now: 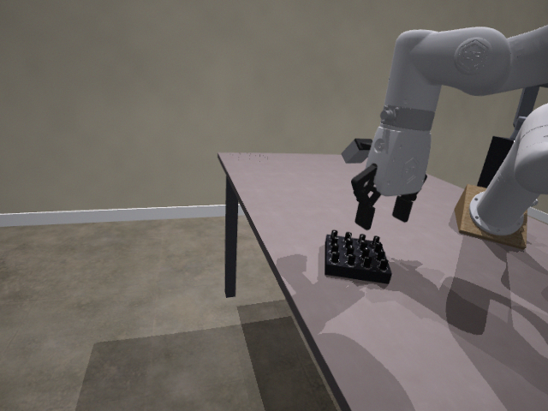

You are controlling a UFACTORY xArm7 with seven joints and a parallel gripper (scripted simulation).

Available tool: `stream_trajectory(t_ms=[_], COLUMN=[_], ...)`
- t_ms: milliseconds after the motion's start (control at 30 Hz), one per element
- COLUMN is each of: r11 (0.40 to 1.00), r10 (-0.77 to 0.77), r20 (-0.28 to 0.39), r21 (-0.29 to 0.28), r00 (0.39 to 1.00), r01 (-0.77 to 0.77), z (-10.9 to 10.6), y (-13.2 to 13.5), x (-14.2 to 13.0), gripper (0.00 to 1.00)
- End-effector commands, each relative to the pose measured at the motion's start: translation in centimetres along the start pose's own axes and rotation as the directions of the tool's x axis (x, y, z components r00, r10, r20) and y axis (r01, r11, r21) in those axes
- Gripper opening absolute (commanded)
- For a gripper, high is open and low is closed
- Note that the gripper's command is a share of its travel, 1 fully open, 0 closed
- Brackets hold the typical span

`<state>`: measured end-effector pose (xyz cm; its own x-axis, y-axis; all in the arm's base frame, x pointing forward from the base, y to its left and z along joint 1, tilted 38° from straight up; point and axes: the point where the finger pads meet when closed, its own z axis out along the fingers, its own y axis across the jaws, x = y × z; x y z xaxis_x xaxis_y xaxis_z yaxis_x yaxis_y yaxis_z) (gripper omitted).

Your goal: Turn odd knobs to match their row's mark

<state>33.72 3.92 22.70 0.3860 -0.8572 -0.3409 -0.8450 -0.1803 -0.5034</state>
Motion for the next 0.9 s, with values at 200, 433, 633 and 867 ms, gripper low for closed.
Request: stream_trajectory(t_ms=[200,433,633,867], r11=[0.941,0.840,0.713,0.552], r10=[0.339,0.542,0.701,0.834], r20=[-0.008,-0.010,-0.010,-0.009], r21=[-0.002,-0.001,0.001,0.002], r00=[0.941,0.840,0.713,0.552], r01=[-0.339,-0.542,-0.702,-0.834], z=[-0.3,-0.4,-0.5,-0.7], y=[-0.4,-0.6,-0.8,-1.0], x=[0.8,1.4,1.8,2.3], gripper=[1.00,1.00,1.00,1.00])
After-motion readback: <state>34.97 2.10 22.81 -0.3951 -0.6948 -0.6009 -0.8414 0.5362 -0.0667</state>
